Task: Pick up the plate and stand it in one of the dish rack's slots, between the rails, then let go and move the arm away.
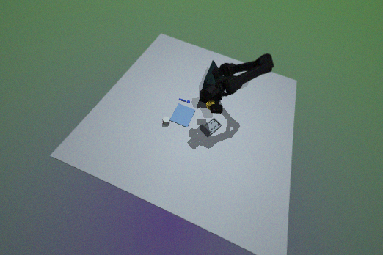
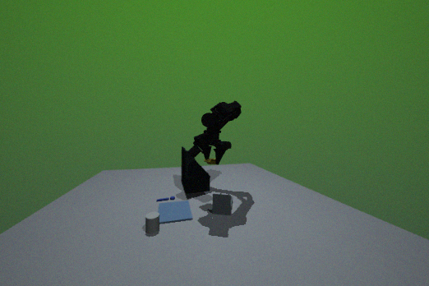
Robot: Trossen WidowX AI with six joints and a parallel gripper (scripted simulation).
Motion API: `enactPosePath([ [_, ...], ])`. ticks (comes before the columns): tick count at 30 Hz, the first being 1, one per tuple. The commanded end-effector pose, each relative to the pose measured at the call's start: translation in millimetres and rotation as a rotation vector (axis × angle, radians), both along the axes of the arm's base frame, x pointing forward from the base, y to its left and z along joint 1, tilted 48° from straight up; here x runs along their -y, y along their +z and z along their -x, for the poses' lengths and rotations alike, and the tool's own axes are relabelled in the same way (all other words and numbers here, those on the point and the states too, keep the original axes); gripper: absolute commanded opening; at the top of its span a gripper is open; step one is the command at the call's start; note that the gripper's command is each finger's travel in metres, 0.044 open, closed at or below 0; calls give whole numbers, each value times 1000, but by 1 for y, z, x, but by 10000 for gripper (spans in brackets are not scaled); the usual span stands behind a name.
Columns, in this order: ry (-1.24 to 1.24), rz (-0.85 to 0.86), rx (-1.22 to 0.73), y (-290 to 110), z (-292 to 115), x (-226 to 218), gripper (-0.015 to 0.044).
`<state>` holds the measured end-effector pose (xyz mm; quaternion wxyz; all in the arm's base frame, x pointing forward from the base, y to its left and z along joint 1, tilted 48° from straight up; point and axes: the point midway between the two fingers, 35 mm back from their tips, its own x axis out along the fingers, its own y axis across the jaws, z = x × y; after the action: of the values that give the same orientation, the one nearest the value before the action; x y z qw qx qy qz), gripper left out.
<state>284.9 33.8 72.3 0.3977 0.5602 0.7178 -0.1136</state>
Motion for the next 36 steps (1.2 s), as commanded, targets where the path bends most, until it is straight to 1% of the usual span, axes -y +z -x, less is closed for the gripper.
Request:
enactPosePath([
  [1,-101,-2,-114,11,11,-13,0],
  [22,-574,21,-630,55,64,-61,0],
  [30,-576,25,-632,55,64,-62,0],
  [36,-515,160,-534,30,66,-65,0],
])
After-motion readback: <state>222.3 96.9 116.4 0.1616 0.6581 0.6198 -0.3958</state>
